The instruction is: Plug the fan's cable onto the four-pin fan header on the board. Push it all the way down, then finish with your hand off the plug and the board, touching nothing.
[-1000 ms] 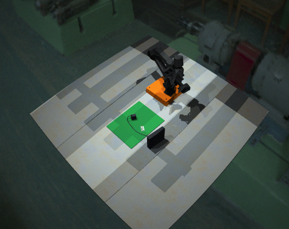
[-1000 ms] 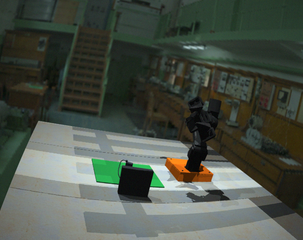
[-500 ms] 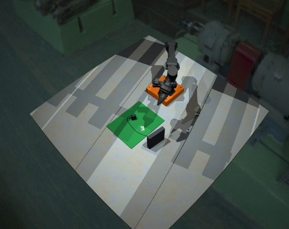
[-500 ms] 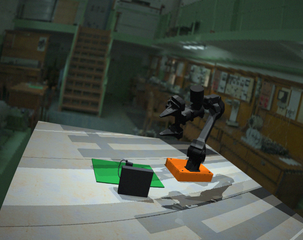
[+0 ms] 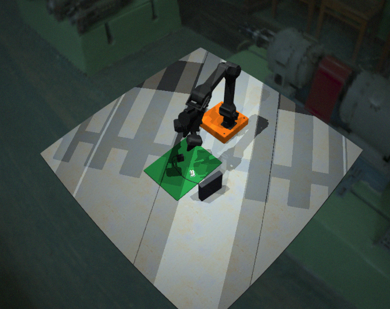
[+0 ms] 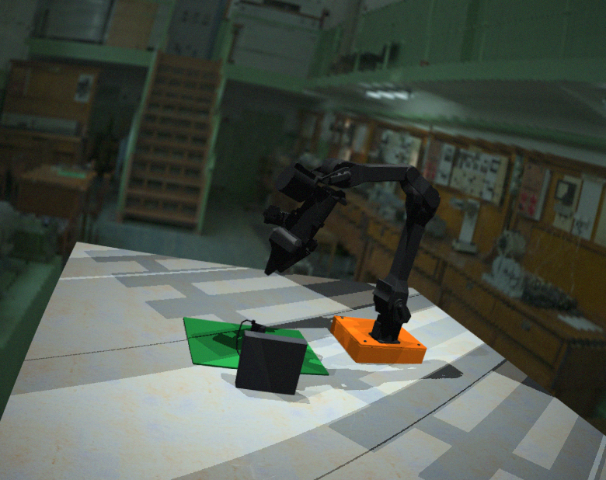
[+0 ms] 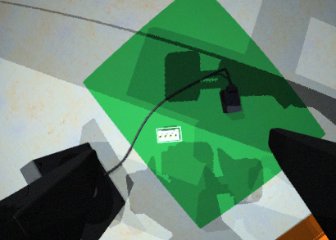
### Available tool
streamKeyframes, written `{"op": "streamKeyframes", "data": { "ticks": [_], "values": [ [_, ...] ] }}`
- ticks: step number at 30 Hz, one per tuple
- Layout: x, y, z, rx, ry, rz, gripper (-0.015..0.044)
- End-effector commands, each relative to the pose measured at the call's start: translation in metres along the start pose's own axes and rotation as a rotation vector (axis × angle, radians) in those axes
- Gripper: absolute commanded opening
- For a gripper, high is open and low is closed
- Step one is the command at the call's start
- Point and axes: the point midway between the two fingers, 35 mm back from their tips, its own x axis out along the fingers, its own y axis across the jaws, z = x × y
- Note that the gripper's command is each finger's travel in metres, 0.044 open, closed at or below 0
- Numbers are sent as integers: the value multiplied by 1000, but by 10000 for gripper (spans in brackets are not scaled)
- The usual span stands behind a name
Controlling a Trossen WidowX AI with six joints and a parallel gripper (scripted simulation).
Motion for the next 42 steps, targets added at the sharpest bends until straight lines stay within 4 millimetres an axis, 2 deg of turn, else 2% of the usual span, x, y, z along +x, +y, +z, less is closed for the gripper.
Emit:
{"op": "streamKeyframes", "data": {
  "ticks": [1, 12, 15, 20, 22, 31, 42],
  "values": [
    [27, -54, 20, -106, 331, -128, 440],
    [30, -57, 20, -108, 347, -130, 440],
    [50, -58, 16, -108, 347, -130, 440],
    [106, -68, -5, -108, 347, -130, 440],
    [119, -71, -12, -107, 347, -130, 440],
    [123, -72, -14, -107, 347, -130, 440],
    [140, -74, -19, -107, 347, -130, 440]
  ]
}}
